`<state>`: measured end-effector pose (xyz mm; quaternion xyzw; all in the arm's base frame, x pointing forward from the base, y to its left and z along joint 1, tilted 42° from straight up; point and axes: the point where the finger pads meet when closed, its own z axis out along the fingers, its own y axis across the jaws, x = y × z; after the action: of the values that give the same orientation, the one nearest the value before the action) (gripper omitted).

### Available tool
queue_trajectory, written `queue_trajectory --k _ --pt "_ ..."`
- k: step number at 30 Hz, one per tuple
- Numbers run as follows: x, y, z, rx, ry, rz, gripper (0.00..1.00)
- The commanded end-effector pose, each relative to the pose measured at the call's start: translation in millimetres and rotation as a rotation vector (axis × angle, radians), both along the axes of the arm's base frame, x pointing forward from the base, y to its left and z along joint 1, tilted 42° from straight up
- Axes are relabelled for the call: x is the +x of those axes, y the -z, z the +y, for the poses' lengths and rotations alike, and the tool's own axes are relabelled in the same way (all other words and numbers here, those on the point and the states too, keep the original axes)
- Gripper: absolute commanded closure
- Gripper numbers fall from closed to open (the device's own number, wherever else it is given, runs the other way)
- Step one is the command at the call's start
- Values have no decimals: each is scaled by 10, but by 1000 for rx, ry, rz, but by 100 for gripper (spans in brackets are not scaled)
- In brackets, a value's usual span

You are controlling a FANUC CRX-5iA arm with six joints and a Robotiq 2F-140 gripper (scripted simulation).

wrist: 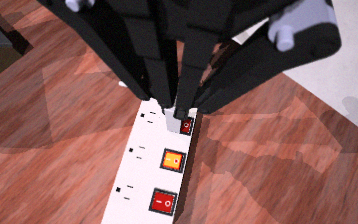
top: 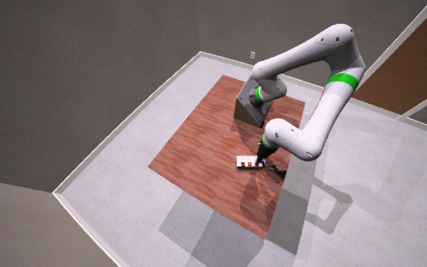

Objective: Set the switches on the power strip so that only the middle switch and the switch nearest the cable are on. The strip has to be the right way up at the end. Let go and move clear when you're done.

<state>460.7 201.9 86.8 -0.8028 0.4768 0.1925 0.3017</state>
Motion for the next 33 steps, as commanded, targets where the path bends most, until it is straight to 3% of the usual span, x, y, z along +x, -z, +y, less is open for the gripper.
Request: queue_trajectory --k 1,33 --pt "2 9 8 0 0 0 100" --pt "2 -4 -4 0 0 0 100"
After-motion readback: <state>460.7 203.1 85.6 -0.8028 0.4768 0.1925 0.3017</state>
